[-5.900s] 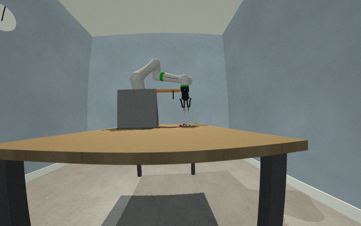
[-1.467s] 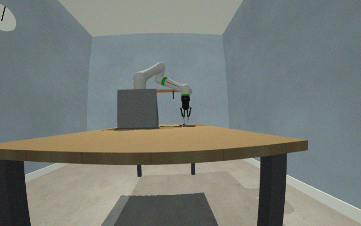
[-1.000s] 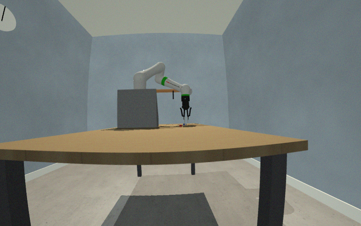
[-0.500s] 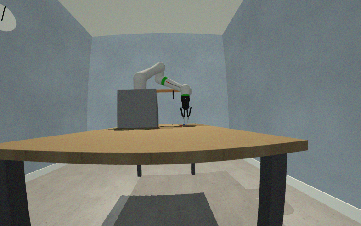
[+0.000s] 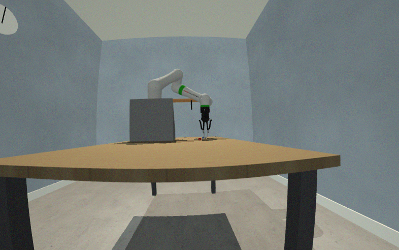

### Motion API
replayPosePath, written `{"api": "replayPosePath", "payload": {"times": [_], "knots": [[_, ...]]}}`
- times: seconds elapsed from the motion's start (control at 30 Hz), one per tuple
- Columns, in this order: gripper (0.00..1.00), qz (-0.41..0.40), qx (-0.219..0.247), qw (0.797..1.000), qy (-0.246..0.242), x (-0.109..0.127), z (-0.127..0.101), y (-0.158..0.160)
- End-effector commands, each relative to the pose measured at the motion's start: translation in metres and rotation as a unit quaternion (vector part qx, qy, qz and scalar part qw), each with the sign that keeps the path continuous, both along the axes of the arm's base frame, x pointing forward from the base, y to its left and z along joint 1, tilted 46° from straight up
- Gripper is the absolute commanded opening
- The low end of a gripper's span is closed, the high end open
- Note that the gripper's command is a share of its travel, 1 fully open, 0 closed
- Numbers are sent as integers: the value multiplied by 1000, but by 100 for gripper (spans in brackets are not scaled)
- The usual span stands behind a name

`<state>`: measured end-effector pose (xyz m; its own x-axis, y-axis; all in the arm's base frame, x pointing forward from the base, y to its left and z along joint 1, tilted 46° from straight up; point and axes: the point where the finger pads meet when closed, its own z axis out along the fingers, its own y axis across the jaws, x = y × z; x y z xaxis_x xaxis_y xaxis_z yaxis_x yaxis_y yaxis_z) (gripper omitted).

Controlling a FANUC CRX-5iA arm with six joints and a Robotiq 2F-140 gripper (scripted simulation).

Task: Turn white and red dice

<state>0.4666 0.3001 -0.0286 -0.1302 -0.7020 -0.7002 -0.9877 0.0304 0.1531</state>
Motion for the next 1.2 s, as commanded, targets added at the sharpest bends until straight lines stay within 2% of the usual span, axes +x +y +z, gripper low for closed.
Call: {"api": "replayPosePath", "payload": {"times": [0.0, 1.17], "knots": [[19, 0, 0, 1000, 0, 0, -3, 3], [19, 0, 0, 1000, 0, -1, -9, 9]]}}
